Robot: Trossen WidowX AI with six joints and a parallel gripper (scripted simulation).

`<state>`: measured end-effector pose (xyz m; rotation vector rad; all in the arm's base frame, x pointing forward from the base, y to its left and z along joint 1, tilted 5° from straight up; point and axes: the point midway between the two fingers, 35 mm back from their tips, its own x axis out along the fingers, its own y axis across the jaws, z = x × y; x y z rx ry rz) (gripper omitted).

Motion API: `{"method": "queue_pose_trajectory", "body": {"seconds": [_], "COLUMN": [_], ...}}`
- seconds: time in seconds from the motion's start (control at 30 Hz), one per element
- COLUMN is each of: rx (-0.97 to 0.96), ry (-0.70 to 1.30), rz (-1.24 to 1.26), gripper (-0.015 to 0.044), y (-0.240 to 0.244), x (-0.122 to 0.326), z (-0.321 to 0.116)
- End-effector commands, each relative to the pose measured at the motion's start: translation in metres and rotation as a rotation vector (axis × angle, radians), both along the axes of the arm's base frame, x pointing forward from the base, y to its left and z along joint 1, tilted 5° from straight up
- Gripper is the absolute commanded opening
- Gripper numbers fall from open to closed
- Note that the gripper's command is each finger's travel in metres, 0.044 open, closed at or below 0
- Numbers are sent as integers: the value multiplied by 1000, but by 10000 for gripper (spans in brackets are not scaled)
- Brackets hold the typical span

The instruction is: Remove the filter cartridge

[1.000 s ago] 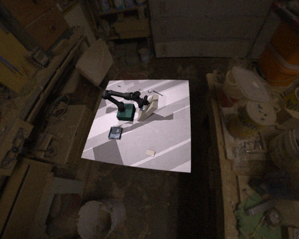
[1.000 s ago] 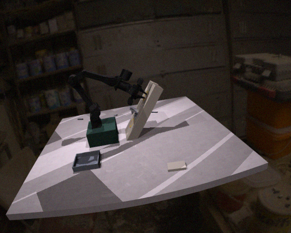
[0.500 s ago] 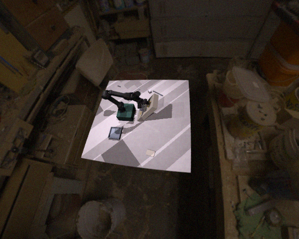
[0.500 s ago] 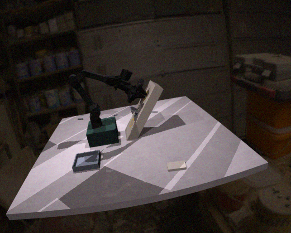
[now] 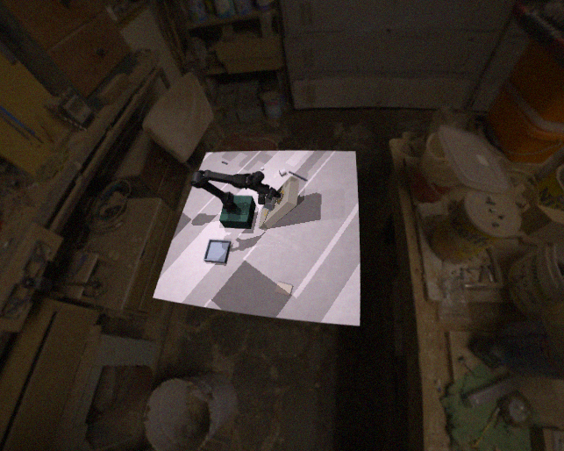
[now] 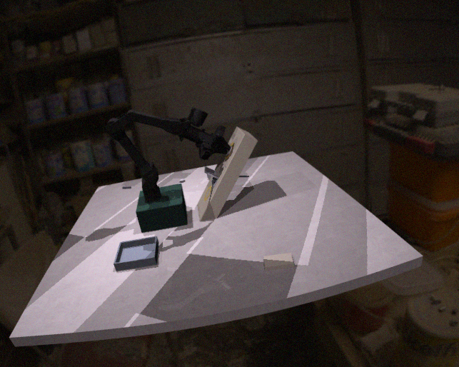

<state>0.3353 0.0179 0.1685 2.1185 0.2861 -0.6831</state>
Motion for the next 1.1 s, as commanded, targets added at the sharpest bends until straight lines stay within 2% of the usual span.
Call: {"method": "queue_pose_trajectory", "body": {"seconds": [0.0,0.37,0.7,1.07], "rx": [-2,-39,-39,-39], "ry": [-10,-5,-5,-4], "rz": [11,36,37,37], "gripper": [0,0,0,0], "y": [3,3,3,0], "x": [-14,-52,-53,-68], "z": [14,36,36,7]}}
